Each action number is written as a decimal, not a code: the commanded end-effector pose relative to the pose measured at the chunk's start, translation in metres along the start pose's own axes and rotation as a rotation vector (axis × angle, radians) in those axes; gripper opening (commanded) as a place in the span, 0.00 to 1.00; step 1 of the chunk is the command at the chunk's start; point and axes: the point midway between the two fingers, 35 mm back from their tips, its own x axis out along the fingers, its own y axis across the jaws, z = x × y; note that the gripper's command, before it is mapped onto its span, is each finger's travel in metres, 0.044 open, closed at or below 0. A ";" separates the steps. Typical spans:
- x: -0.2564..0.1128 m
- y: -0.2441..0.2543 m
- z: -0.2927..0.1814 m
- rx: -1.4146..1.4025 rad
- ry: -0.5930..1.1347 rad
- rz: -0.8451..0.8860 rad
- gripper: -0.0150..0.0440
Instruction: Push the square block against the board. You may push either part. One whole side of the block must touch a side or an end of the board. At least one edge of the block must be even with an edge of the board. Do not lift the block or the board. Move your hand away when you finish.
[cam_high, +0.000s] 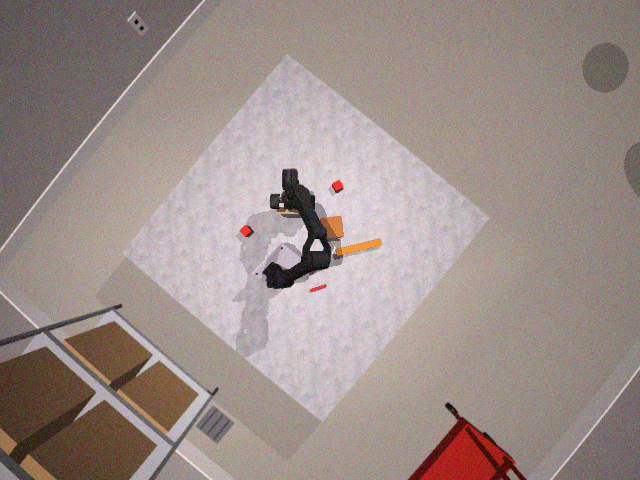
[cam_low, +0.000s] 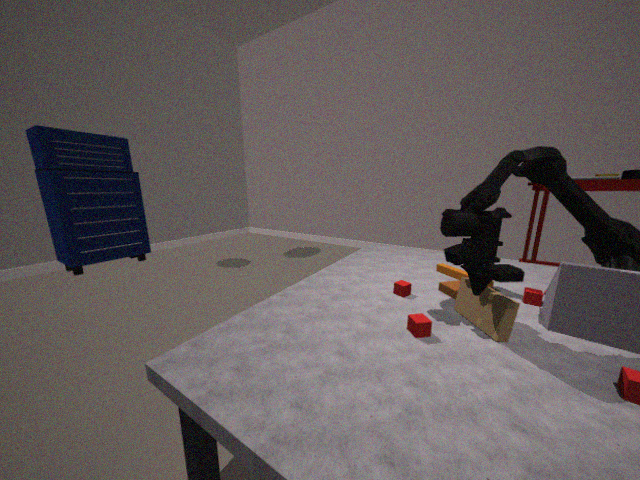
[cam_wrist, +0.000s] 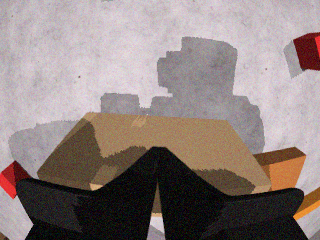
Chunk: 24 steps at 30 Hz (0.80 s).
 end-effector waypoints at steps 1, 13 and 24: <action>0.002 0.000 -0.007 -0.009 0.008 -0.004 0.25; 0.002 0.000 -0.017 -0.010 0.008 -0.004 0.25; 0.002 0.001 -0.026 -0.010 0.009 -0.004 0.25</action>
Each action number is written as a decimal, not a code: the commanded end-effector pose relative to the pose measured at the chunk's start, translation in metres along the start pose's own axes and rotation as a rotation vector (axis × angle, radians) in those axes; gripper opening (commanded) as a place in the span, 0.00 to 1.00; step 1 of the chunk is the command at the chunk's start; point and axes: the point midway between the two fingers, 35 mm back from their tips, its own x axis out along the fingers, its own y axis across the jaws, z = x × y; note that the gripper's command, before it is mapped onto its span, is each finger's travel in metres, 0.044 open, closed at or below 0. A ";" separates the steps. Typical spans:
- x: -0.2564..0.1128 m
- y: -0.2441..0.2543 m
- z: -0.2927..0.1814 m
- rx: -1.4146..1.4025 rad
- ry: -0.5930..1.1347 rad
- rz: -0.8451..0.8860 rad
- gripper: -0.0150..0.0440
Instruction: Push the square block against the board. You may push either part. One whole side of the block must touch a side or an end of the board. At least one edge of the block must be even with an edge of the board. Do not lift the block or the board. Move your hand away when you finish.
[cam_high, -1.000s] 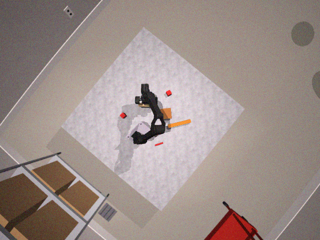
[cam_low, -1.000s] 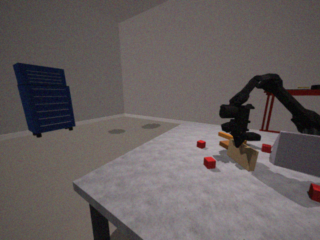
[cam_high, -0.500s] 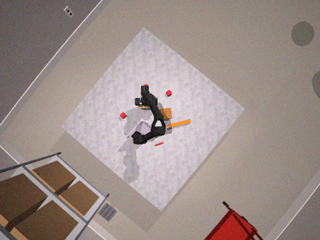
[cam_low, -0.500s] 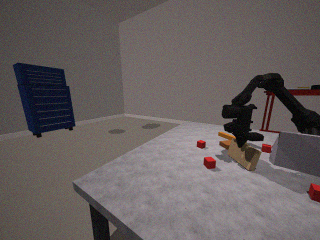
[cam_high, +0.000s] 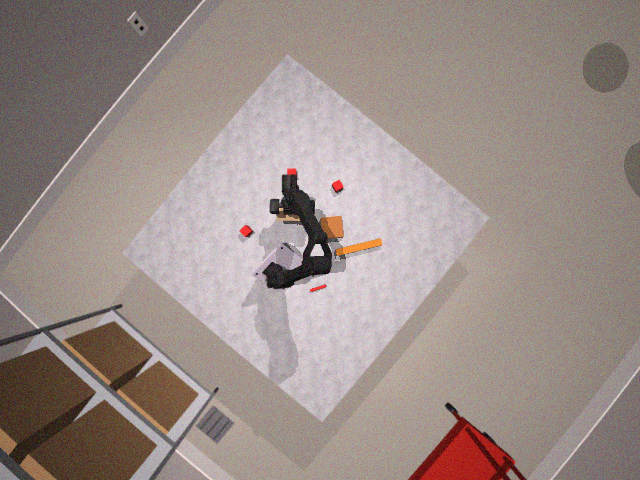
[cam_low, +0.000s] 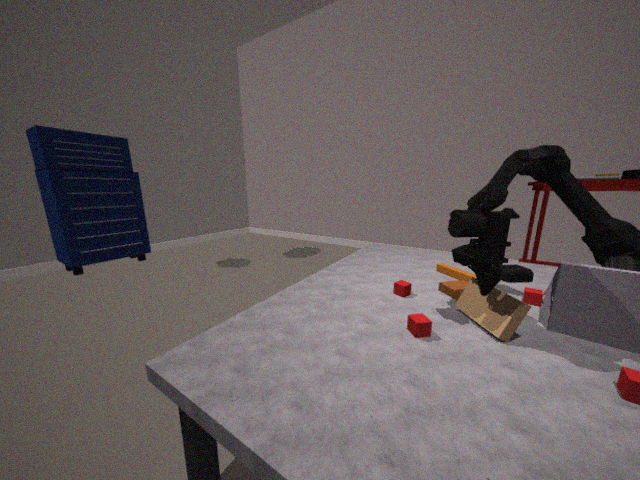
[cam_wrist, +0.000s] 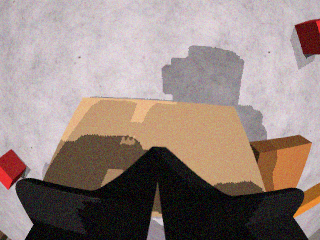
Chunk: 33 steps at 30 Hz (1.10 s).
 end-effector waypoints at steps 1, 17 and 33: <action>0.001 0.000 -0.006 -0.006 0.003 -0.004 0.25; 0.000 0.000 0.011 -0.005 0.003 -0.004 0.25; 0.001 0.000 0.036 -0.004 0.001 -0.004 0.25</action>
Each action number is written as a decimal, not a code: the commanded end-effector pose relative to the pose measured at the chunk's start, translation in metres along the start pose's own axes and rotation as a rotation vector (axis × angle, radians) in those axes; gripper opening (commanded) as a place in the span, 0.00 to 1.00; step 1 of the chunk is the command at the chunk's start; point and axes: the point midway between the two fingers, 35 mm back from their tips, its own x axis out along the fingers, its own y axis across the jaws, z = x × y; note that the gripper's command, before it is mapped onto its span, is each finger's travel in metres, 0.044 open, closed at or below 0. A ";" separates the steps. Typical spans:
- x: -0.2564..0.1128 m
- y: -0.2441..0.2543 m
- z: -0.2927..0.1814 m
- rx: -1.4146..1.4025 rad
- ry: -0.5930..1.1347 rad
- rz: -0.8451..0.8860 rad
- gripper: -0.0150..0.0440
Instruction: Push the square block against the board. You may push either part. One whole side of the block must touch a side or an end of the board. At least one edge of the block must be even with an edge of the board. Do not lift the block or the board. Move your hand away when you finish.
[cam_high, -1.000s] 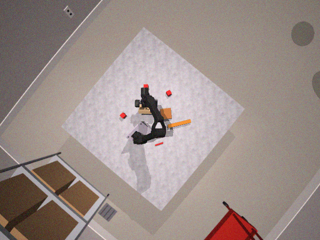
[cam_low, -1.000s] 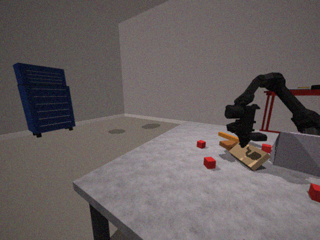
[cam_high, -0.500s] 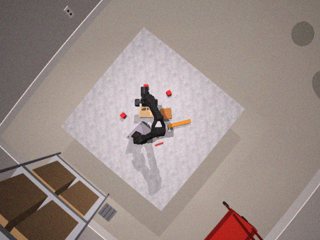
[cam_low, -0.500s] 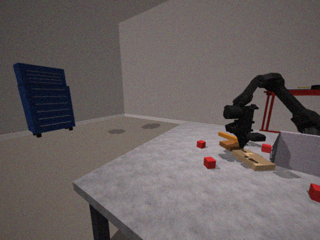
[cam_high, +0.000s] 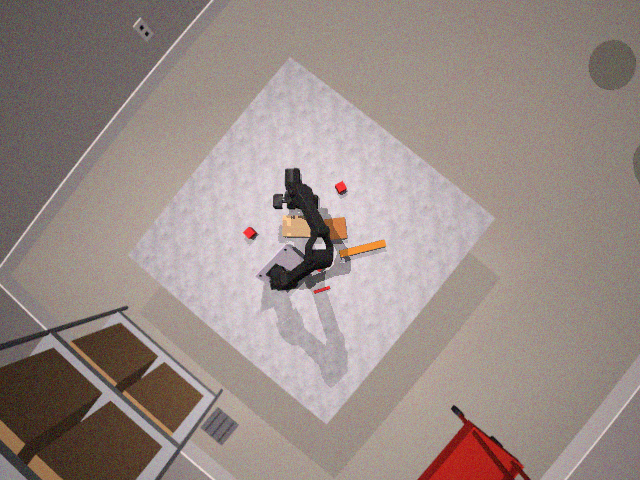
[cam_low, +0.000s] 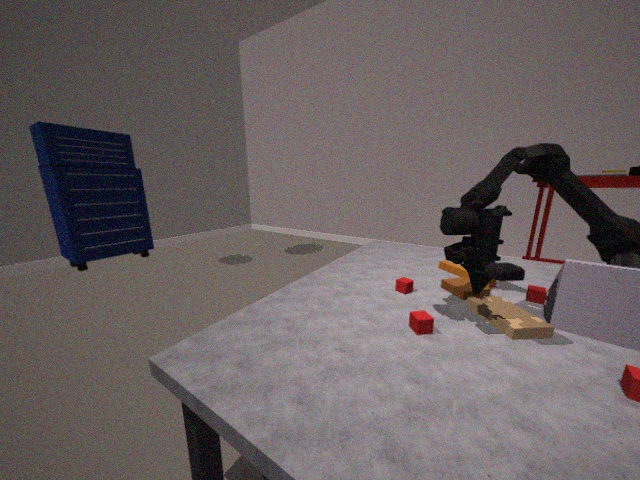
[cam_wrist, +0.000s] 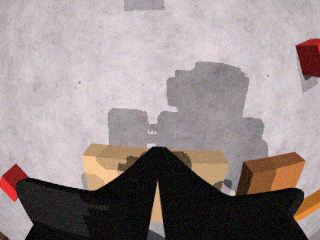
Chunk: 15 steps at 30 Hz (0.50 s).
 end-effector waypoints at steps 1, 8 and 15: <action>0.000 -0.001 0.009 -0.003 -0.002 -0.004 0.25; -0.011 0.000 0.010 0.000 -0.003 0.000 0.25; -0.050 0.001 0.009 -0.004 -0.003 -0.003 0.25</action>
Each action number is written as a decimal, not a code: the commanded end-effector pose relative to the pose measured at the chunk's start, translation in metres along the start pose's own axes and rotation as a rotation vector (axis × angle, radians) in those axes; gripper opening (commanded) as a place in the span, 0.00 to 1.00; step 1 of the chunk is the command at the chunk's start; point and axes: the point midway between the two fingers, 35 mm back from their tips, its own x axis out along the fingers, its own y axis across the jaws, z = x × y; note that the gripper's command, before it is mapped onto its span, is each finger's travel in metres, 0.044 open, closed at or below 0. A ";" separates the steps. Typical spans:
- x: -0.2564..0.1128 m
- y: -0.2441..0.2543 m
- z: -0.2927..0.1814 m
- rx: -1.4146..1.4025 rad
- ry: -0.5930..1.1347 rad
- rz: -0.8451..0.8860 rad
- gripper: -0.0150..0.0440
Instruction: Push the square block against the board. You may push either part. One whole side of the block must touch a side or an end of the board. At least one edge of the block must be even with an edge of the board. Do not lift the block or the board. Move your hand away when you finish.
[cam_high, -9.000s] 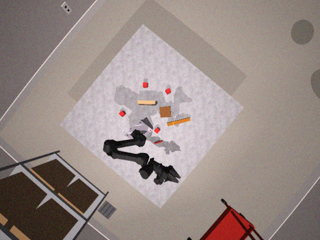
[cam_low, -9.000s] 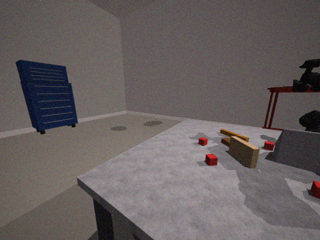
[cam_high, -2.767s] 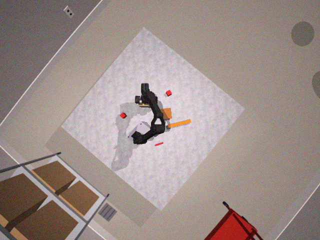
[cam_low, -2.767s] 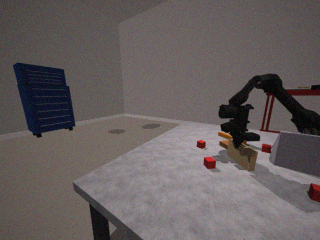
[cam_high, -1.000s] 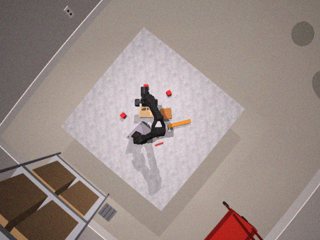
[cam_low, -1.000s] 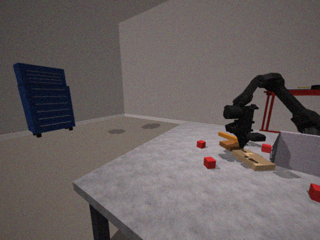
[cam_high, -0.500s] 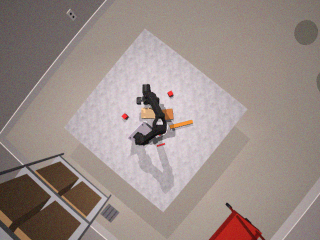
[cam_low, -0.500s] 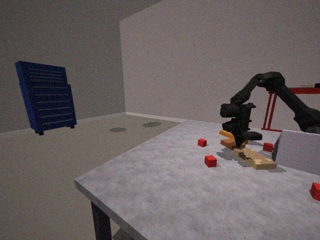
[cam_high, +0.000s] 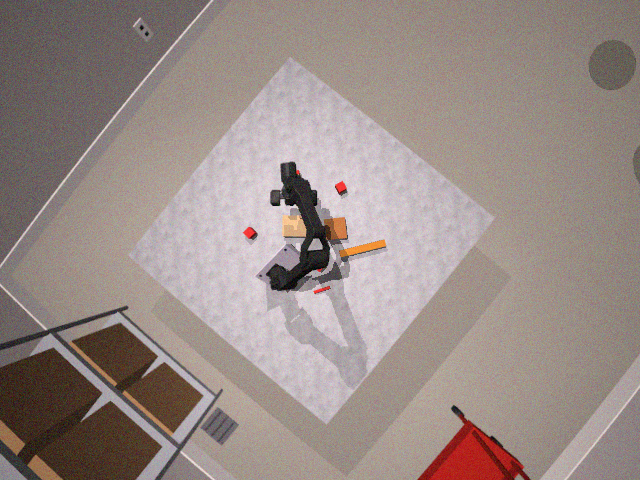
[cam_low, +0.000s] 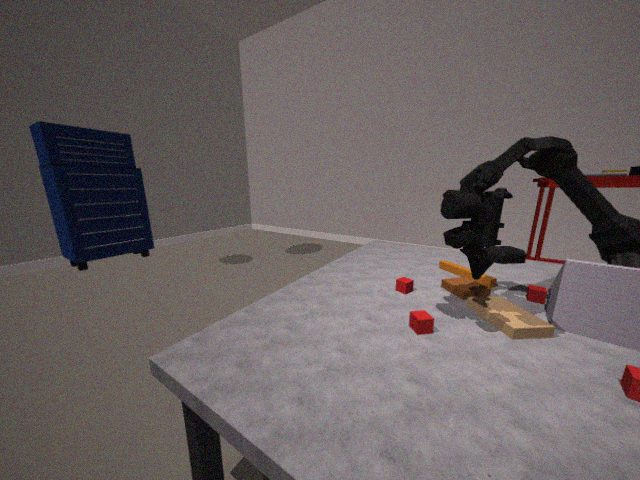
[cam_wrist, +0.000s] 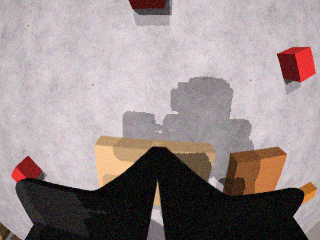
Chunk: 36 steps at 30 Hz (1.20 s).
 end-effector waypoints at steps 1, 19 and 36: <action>-0.010 -0.002 0.001 0.012 -0.003 0.006 0.25; -0.010 -0.002 0.001 0.012 -0.003 0.006 0.25; -0.007 -0.017 -0.007 0.085 -0.007 0.011 0.25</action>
